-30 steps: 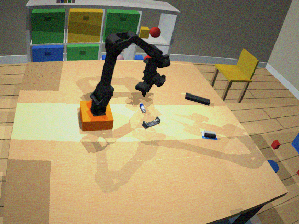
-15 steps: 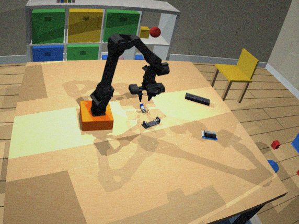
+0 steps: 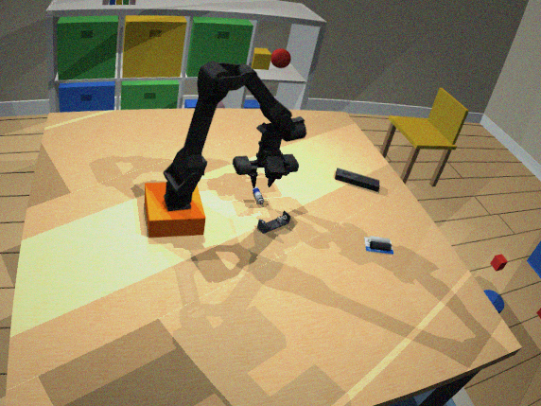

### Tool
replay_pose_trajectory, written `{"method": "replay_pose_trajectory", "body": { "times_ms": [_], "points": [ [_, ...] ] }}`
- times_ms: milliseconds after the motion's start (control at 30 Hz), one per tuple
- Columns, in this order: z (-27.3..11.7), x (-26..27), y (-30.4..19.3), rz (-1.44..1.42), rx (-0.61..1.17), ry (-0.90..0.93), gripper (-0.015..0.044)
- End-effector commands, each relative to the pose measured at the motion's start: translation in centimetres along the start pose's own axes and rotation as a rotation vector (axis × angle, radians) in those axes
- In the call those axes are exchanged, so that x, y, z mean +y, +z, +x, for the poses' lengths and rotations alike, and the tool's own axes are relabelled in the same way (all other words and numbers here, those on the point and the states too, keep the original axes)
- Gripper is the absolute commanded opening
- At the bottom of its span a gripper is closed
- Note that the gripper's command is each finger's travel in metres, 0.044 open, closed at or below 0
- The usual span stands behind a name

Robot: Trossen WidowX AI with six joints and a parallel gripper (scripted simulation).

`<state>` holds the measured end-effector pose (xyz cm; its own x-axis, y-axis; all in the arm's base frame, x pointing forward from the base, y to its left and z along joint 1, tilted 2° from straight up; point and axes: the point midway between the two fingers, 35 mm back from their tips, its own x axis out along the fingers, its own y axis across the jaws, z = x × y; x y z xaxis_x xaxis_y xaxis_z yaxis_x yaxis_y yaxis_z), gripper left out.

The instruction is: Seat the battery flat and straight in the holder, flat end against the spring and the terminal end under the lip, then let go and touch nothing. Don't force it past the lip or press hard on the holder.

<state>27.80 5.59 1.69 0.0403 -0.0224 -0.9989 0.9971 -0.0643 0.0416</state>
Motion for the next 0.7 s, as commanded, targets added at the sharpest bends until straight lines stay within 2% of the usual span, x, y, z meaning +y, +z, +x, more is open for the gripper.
{"method": "replay_pose_trajectory", "body": {
  "times_ms": [0, 667],
  "points": [
    [0.9, -0.3, 0.1, 0.005, -0.005, -0.010, 0.0222],
    [3.8, -0.5, 0.2, 0.005, -0.005, -0.010, 0.0222]
  ]
}}
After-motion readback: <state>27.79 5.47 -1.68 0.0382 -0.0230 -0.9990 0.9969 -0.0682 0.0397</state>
